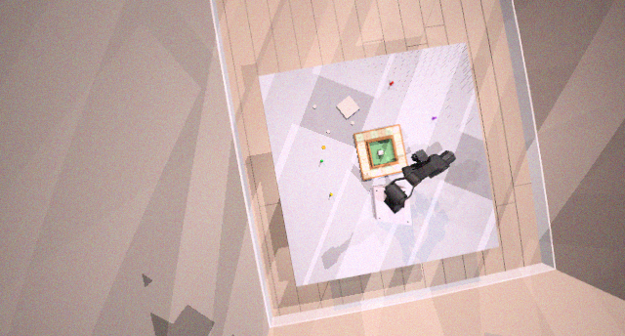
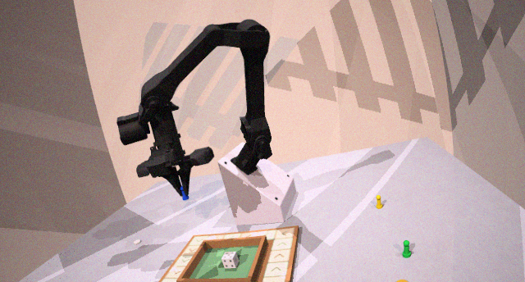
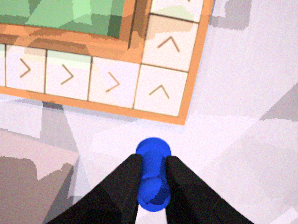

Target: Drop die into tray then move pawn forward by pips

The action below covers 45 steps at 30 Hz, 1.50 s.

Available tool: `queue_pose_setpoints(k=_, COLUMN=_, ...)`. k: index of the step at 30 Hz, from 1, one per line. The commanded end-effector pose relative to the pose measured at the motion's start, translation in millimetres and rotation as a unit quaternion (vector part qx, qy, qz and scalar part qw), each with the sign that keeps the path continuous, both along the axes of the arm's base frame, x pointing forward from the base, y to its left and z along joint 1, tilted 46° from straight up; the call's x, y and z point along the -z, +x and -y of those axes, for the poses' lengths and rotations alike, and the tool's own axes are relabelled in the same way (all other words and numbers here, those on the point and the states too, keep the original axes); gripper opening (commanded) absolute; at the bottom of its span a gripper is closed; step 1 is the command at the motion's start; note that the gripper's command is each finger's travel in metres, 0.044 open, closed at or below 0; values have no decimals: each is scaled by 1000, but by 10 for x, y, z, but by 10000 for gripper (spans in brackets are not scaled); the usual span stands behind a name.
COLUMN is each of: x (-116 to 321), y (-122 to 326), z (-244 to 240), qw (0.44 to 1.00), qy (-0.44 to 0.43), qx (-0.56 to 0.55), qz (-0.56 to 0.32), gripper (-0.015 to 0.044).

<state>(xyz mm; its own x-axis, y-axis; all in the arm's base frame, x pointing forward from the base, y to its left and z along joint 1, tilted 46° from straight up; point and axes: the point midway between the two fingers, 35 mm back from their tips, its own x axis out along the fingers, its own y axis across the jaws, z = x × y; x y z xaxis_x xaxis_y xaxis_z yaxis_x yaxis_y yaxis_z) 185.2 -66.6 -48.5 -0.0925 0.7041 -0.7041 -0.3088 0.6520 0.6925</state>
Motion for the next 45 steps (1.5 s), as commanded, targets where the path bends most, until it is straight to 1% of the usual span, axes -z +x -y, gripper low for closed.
queue_pose_setpoints(k=1, x=8, y=136, z=39, qw=1000, qy=-7, qx=-1, qz=2, gripper=0)
queue_pose_setpoints(k=16, x=159, y=926, z=-87, qw=1000, qy=-20, qx=2, qz=4, gripper=0)
queue_pose_setpoints(k=32, x=308, y=1741, z=-538, qw=1000, qy=-15, qx=-1, qz=12, gripper=0)
queue_pose_setpoints(k=40, x=357, y=2067, z=-865, qw=1000, qy=-2, qx=-1, qz=9, gripper=0)
queue_pose_setpoints(k=45, x=364, y=2118, z=-929, qw=1000, qy=1, qx=-1, qz=8, gripper=0)
